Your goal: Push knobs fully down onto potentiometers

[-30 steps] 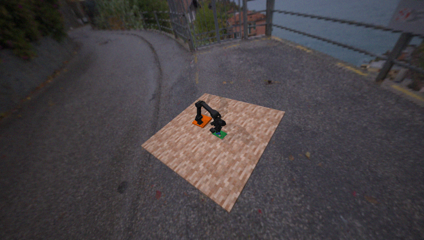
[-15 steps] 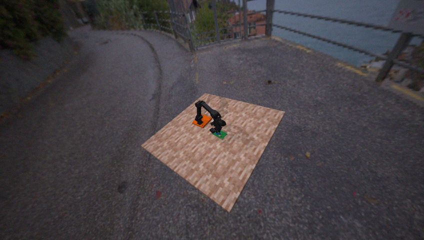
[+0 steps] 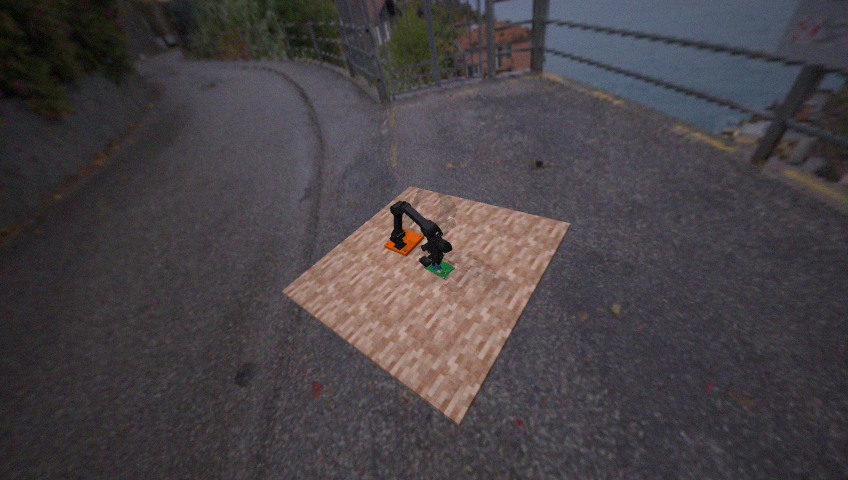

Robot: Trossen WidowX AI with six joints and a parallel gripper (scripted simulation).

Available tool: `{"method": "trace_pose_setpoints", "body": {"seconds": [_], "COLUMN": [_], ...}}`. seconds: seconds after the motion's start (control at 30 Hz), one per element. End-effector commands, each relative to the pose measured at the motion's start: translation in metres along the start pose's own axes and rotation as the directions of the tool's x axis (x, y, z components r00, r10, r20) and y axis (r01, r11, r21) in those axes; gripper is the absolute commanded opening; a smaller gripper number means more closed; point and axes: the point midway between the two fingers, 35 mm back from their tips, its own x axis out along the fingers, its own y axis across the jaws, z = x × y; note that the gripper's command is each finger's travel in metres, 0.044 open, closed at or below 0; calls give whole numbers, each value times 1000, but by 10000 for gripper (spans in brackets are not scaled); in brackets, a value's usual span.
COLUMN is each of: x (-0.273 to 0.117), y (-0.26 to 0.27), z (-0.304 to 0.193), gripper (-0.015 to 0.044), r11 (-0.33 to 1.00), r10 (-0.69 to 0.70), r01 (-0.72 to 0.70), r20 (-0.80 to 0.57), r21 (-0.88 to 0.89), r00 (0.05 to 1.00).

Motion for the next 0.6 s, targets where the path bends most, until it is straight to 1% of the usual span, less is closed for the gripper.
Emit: {"method": "trace_pose_setpoints", "body": {"seconds": [0.0,0.57], "x": [3,7], "y": [-1,-1], "z": [0,0], "gripper": [0,0], "r11": [1000,1000], "r10": [-4,-4], "r01": [4,4], "r20": [1,1], "r21": [-3,-3], "r00": [1000,1000]}}
